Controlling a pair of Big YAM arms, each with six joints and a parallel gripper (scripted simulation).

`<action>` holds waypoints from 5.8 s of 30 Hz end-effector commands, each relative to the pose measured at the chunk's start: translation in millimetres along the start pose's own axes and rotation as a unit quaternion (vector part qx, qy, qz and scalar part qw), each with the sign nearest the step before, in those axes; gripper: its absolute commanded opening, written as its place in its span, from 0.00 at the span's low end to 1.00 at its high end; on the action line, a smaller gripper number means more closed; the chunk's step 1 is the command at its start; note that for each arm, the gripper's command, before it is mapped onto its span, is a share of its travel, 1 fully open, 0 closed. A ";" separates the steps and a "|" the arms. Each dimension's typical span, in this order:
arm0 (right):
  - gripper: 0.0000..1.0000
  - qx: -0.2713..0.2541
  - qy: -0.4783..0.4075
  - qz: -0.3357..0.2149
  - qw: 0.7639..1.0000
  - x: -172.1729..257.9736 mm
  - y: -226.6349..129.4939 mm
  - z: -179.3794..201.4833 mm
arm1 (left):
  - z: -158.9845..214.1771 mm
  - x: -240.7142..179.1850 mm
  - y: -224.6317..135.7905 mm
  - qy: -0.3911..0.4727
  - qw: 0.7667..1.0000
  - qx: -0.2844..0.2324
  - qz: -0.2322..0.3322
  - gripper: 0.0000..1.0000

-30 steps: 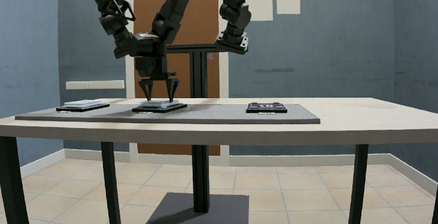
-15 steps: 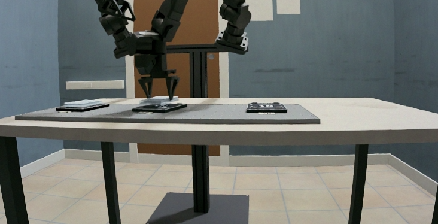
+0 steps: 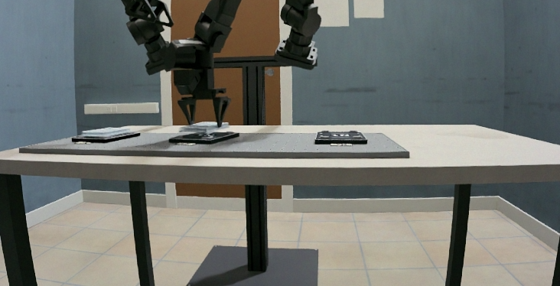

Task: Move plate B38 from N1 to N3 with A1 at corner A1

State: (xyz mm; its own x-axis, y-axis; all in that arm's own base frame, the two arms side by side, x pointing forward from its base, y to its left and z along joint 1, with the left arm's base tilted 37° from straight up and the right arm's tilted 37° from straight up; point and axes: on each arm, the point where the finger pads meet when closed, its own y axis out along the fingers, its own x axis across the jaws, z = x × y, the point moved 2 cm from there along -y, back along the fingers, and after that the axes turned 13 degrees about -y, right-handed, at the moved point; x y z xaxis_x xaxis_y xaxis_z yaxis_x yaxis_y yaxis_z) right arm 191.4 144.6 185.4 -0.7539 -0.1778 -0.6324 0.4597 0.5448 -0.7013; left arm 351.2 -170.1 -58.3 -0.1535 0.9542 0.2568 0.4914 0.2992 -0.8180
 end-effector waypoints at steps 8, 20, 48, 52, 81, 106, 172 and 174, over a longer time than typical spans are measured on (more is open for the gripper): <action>1.00 -0.002 -0.011 0.011 1.000 -11.2 -5.5 -3.9 | 0.5 4.5 9.7 -0.005 1.000 -0.007 -0.001 0.79; 1.00 -0.002 -0.011 0.011 1.000 -11.2 -5.5 -3.9 | 1.6 -1.1 10.7 0.007 1.000 -0.012 0.004 0.79; 1.00 -0.002 -0.011 0.011 1.000 -11.2 -5.5 -3.9 | -6.3 -4.4 9.3 -0.008 1.000 0.001 0.002 0.79; 1.00 -0.002 -0.011 0.011 1.000 -11.2 -5.5 -3.9 | -9.7 -5.7 0.3 -0.013 1.000 0.004 0.007 0.79; 1.00 -0.002 -0.011 0.011 1.000 -11.2 -5.5 -3.9 | 1.0 2.2 14.3 0.008 1.000 0.002 -0.001 0.79; 1.00 -0.002 -0.011 0.011 1.000 -11.2 -5.5 -3.9 | -13.0 -9.9 1.8 -0.002 1.000 -0.012 0.013 1.00; 1.00 -0.002 -0.011 0.011 1.000 -11.2 -5.5 -3.9 | 19.7 14.6 -45.4 0.235 0.918 -0.289 0.138 1.00; 1.00 -0.002 -0.011 0.011 1.000 -11.2 -5.5 -3.9 | 18.2 14.4 -46.6 0.233 0.918 -0.291 0.139 1.00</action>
State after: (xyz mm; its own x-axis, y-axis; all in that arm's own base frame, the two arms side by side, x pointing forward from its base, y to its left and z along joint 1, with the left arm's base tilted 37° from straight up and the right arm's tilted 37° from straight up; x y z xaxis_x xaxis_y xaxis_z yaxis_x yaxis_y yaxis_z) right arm 191.4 144.6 185.4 -0.7539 -0.1778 -0.6324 0.4597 0.5448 -0.7013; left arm 315.2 -173.5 -25.4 0.3557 0.8571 0.3727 0.8496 -0.1305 -0.5110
